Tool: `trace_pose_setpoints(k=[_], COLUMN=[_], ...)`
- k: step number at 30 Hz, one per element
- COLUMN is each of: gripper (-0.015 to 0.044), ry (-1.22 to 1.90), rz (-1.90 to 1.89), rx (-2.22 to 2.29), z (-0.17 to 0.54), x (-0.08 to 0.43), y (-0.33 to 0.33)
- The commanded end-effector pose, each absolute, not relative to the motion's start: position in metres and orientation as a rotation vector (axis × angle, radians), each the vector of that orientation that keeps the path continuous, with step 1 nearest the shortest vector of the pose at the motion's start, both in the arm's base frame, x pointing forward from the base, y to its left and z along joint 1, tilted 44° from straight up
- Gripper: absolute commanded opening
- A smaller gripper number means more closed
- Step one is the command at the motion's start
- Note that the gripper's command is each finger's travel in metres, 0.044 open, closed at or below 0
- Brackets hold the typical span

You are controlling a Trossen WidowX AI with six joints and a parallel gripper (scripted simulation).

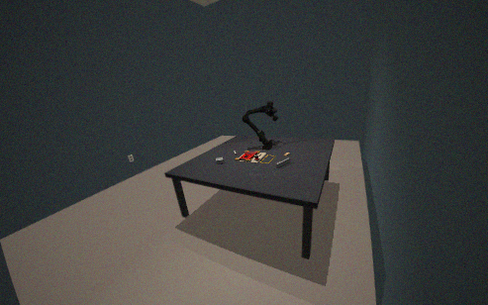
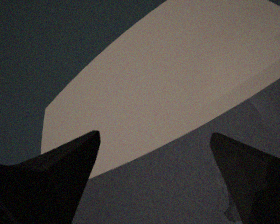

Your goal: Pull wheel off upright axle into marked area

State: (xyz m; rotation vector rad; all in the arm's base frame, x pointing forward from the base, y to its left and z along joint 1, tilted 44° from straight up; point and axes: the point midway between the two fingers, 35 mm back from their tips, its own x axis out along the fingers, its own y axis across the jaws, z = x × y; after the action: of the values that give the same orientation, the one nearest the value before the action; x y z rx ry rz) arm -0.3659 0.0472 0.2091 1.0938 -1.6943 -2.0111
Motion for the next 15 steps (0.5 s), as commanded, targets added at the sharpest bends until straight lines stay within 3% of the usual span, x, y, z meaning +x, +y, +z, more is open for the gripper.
trace_pose_setpoints(k=[1,4,15], gripper=[0.0374,0.0300,0.0300], ry=[-1.703,-1.832,-2.323], rz=[-2.013,-2.043,-2.164], rx=[1.095,1.112,1.052], z=[0.208,0.200,0.169], x=[-0.366,-0.366,-0.340], y=[0.049,0.074,0.181])
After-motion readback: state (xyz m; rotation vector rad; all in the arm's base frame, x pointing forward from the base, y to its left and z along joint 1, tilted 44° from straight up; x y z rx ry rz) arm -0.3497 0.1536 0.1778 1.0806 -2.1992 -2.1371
